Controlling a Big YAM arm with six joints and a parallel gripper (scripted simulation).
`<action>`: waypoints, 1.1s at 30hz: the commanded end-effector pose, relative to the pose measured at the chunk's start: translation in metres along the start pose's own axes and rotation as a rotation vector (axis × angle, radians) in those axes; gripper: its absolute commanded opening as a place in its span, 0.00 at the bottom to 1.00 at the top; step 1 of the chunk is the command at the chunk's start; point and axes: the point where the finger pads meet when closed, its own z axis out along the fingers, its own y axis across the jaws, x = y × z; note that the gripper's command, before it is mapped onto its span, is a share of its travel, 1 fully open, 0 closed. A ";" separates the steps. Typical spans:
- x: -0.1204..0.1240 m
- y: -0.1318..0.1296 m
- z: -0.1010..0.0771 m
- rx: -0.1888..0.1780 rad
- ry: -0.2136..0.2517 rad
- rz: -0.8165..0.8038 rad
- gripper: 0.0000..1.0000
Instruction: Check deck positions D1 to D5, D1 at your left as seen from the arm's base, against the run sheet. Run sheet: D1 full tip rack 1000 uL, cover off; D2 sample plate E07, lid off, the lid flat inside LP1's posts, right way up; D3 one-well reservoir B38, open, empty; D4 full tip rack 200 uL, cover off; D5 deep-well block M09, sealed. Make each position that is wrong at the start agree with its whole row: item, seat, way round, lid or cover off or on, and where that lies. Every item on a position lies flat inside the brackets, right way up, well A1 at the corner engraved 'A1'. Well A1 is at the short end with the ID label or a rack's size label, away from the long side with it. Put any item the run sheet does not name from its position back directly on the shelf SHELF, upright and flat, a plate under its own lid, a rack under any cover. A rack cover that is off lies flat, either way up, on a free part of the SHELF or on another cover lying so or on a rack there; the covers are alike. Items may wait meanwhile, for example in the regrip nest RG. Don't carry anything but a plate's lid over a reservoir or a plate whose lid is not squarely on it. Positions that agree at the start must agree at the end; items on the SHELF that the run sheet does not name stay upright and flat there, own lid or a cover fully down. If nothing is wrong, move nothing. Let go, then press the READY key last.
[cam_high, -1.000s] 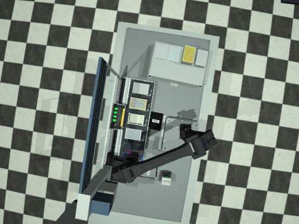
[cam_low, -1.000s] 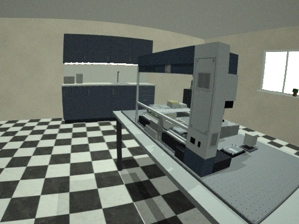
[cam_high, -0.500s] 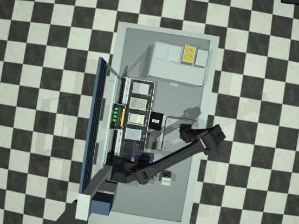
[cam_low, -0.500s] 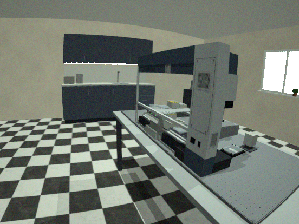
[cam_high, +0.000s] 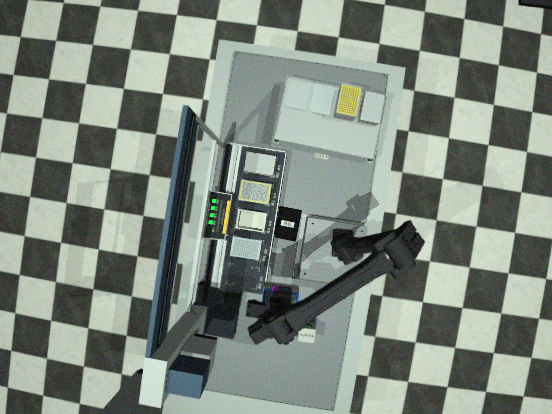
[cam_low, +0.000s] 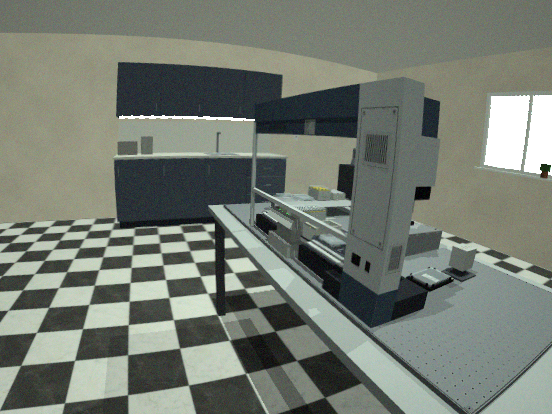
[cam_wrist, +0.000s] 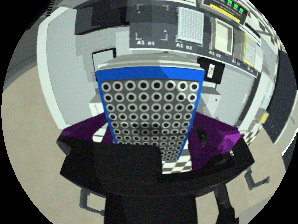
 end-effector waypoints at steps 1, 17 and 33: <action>-0.016 0.006 -0.014 -0.027 -0.034 -0.005 0.00; -0.008 0.005 -0.013 -0.023 -0.038 -0.318 0.00; -0.008 0.005 -0.013 -0.018 -0.042 -0.618 0.00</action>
